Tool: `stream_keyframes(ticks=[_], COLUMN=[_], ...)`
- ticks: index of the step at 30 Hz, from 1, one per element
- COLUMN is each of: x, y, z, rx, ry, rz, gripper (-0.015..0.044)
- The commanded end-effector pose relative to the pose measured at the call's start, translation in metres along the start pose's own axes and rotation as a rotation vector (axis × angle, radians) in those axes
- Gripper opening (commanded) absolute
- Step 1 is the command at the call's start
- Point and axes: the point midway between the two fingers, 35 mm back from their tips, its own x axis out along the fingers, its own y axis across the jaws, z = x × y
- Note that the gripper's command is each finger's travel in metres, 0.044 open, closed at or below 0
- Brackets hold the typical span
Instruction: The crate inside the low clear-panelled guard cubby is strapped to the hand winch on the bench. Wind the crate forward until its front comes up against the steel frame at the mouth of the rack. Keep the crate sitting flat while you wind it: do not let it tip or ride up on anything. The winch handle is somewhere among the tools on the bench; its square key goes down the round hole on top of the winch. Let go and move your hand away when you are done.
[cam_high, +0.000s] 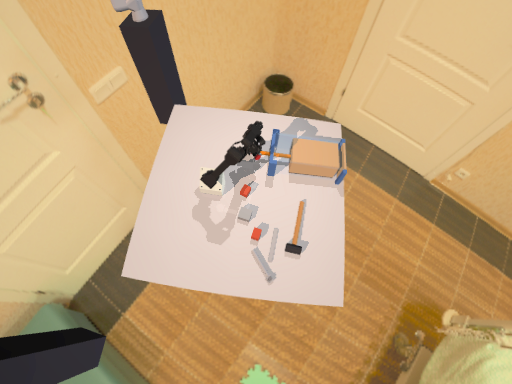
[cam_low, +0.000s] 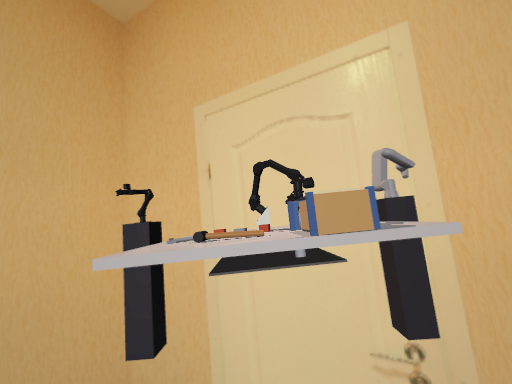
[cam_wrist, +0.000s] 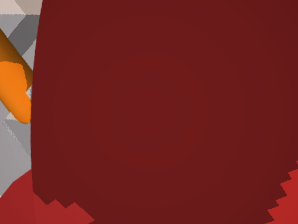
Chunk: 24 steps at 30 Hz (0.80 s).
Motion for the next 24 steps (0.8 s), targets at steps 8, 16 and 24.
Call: stream_keyframes(ticks=[8,16,24], x=[0.0039,0.0039,0.0039], y=[0.0006,-0.0004,-0.0023], z=[0.0000,0.0000,-0.0002], rx=[0.011,0.033,0.078], ry=[0.001,0.000,0.000], rz=[-0.007,-0.009,-0.013], gripper=[0.0000,0.0000,0.0000])
